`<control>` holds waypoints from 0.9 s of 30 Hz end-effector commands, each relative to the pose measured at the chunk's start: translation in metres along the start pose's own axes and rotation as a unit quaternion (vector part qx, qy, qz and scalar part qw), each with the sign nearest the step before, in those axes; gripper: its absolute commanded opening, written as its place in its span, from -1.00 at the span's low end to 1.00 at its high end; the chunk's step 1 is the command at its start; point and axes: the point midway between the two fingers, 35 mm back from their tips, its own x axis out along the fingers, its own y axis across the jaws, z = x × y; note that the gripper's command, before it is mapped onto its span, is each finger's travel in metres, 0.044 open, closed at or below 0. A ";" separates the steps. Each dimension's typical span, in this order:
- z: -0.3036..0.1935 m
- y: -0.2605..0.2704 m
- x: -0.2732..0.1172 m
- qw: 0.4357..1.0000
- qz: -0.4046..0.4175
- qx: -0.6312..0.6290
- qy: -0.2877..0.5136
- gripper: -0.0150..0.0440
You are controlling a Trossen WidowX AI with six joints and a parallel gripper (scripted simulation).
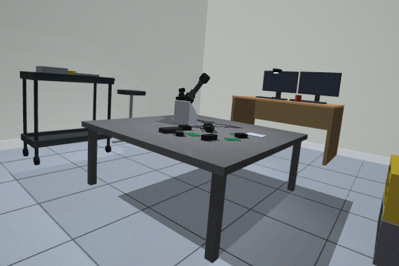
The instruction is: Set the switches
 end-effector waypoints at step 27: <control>-0.225 0.190 -0.280 0.846 0.459 0.045 0.267 -0.49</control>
